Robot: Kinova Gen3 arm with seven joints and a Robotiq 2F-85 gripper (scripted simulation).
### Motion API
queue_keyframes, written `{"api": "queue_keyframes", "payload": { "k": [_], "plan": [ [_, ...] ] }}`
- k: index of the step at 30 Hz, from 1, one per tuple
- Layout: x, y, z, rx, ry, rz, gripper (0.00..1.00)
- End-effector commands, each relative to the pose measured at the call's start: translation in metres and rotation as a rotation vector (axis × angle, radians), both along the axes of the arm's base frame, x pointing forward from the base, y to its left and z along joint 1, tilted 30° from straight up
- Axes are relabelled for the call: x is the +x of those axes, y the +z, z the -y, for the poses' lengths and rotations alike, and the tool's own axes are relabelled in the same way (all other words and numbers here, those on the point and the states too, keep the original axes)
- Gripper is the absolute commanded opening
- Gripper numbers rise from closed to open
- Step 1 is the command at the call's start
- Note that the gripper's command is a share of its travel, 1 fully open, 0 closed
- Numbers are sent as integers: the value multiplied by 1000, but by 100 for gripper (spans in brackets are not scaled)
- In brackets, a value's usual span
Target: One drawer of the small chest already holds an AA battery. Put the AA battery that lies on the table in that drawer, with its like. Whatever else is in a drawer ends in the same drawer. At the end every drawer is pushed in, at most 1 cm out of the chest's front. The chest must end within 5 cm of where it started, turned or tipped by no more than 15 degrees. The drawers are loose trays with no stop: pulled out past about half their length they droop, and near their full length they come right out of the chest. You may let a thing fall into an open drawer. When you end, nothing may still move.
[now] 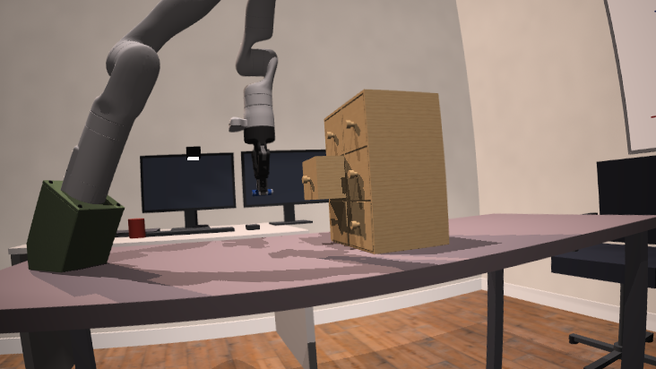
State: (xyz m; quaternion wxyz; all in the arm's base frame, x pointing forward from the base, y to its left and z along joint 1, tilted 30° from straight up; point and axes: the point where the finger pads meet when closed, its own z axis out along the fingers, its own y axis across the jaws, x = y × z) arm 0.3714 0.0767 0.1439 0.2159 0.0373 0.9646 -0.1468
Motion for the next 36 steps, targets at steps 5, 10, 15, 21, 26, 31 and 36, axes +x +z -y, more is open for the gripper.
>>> {"api": "queue_keyframes", "payload": {
  "k": [5, 10, 15, 21, 26, 31, 36],
  "plan": [
    [-8, 32, -3, 16, -18, -1, 9],
    [-18, 54, -11, 16, -18, -1, 9],
    [-23, 67, -15, 16, -18, -1, 9],
    [-33, 87, -22, 16, -18, -1, 9],
    [-37, 96, -25, 16, -18, -1, 9],
    [-38, 99, -26, 16, -18, -1, 9],
    [-38, 99, -26, 16, -18, 0, 9]
  ]
}}
